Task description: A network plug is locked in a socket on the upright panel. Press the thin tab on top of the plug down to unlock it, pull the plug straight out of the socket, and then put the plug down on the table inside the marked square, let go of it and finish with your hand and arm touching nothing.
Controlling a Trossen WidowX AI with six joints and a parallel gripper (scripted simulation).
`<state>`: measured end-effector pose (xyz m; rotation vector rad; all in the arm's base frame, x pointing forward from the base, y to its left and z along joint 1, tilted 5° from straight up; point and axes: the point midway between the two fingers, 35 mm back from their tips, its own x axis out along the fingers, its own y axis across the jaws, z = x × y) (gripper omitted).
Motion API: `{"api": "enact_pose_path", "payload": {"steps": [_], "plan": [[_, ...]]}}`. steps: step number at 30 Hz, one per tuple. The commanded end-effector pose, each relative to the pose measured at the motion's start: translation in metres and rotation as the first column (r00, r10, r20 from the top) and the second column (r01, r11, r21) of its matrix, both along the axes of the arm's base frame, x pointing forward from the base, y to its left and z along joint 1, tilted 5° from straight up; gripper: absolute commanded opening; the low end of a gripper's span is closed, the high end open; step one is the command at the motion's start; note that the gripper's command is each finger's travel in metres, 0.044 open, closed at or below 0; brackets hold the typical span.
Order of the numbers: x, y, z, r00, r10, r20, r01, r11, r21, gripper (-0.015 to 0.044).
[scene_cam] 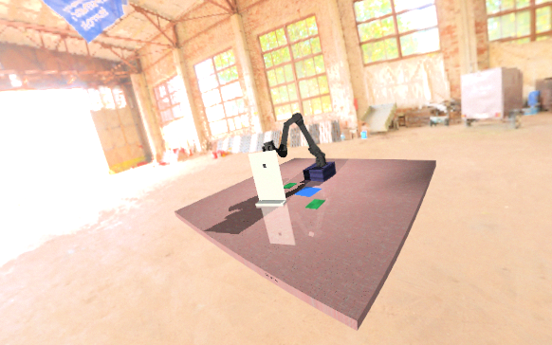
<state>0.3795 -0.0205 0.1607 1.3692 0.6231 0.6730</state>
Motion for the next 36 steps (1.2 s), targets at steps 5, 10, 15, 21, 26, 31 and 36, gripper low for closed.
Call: {"api": "enact_pose_path", "payload": {"steps": [5,10,15,21,26,31,36], "plan": [[-0.006,-0.004,-0.001,1.000,0.003,-0.001,-0.003,1.000,-0.001,0.0000],[-0.008,-0.006,-0.001,1.000,0.003,-0.001,-0.003,1.000,-0.001,0.0000],[-0.011,-0.009,-0.001,1.000,0.003,-0.001,-0.003,1.000,-0.002,0.0000],[-0.014,-0.012,-0.001,1.000,0.003,-0.002,-0.003,1.000,-0.002,0.0000],[-0.017,-0.015,-0.001,1.000,0.003,-0.002,-0.003,1.000,-0.002,0.0000],[-0.020,-0.018,-0.001,1.000,0.003,-0.002,-0.003,1.000,-0.002,0.0000],[-0.023,-0.020,-0.001,1.000,0.003,-0.002,-0.003,1.000,-0.003,0.0000]]}}
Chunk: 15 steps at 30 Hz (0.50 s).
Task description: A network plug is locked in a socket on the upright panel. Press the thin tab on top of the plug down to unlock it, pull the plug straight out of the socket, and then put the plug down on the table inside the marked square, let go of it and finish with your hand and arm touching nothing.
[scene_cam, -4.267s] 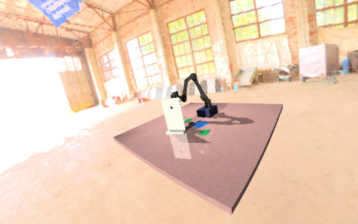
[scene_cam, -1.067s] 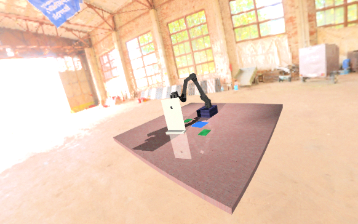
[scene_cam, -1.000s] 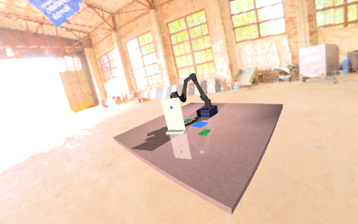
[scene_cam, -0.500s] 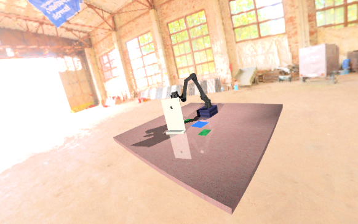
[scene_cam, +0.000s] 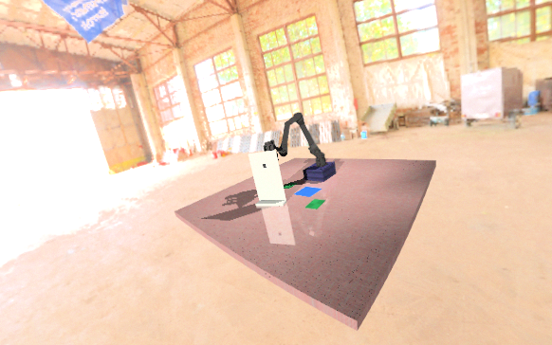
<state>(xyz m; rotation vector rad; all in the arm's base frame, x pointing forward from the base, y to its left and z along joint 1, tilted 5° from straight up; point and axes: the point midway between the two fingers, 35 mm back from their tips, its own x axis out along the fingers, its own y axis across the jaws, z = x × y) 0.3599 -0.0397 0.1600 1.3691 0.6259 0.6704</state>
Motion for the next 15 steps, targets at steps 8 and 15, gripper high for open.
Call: {"api": "enact_pose_path", "payload": {"steps": [8,15], "plan": [[-0.0074,-0.0053,-0.0002,1.000,0.003,0.000,-0.003,1.000,-0.001,0.0000],[-0.0087,-0.0058,0.0085,1.000,0.000,-0.001,0.000,1.000,-0.001,0.0000]]}}
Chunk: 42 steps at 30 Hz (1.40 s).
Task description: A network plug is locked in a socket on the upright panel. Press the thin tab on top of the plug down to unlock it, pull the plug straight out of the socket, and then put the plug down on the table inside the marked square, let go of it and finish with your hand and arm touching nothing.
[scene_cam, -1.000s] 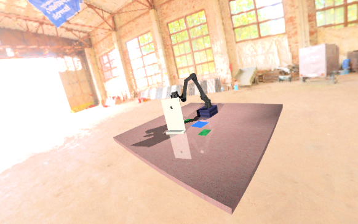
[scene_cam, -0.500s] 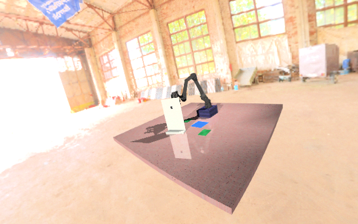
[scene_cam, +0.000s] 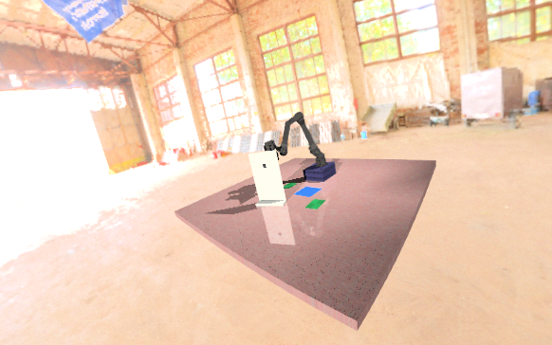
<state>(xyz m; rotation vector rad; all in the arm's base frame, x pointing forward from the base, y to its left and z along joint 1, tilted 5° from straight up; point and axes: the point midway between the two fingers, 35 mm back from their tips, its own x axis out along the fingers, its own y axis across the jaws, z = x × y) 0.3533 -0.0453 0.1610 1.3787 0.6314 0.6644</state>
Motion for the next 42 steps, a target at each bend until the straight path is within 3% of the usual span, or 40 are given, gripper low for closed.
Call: {"api": "enact_pose_path", "payload": {"steps": [1,21,29,42], "plan": [[-0.003,0.000,0.010,1.000,0.003,0.009,-0.002,1.000,-0.006,0.0000],[-0.027,0.002,0.057,1.000,0.005,0.010,-0.005,1.000,-0.007,0.0000],[-0.023,0.009,0.055,1.000,-0.023,0.018,0.024,0.999,-0.035,0.0000],[-0.011,0.047,0.033,0.986,-0.089,-0.143,0.089,0.996,-0.002,0.0000]]}}
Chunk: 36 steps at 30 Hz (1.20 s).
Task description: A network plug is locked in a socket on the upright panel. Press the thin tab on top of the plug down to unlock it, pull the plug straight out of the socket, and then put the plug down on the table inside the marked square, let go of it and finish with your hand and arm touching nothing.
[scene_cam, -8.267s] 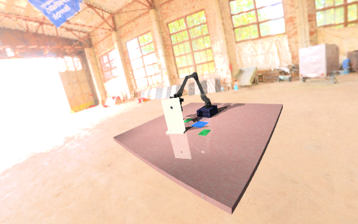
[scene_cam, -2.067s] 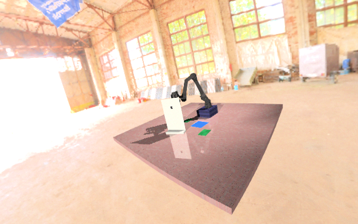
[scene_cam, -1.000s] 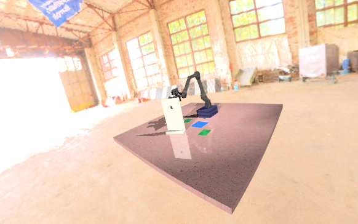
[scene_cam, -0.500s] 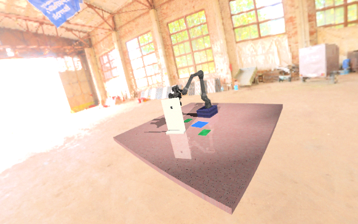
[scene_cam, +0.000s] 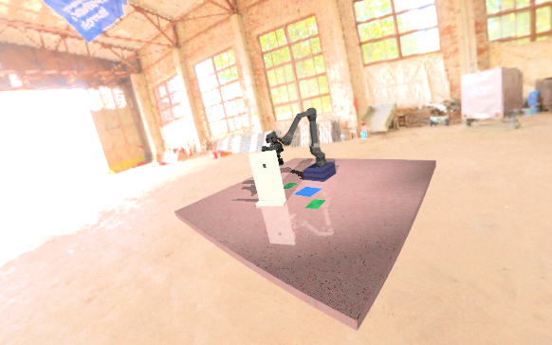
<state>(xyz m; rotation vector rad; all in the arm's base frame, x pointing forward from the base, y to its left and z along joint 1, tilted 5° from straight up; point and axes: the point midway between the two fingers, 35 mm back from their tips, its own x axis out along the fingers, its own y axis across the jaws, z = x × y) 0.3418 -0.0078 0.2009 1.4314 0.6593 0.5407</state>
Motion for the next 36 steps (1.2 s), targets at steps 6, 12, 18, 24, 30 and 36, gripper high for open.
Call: {"api": "enact_pose_path", "payload": {"steps": [6,12,18,24,30,36], "plan": [[0.002,0.026,-0.019,0.992,-0.049,-0.120,0.051,0.999,0.010,0.0000],[0.000,0.043,-0.032,0.977,-0.079,-0.195,0.081,0.997,0.000,0.0000],[-0.004,0.058,-0.046,0.957,-0.111,-0.267,0.109,0.994,-0.021,0.0000],[-0.010,0.071,-0.061,0.931,-0.144,-0.334,0.134,0.990,-0.054,0.0000],[-0.019,0.083,-0.076,0.902,-0.181,-0.393,0.155,0.983,-0.097,0.0000],[-0.030,0.093,-0.091,0.869,-0.222,-0.442,0.172,0.974,-0.150,0.0000]]}}
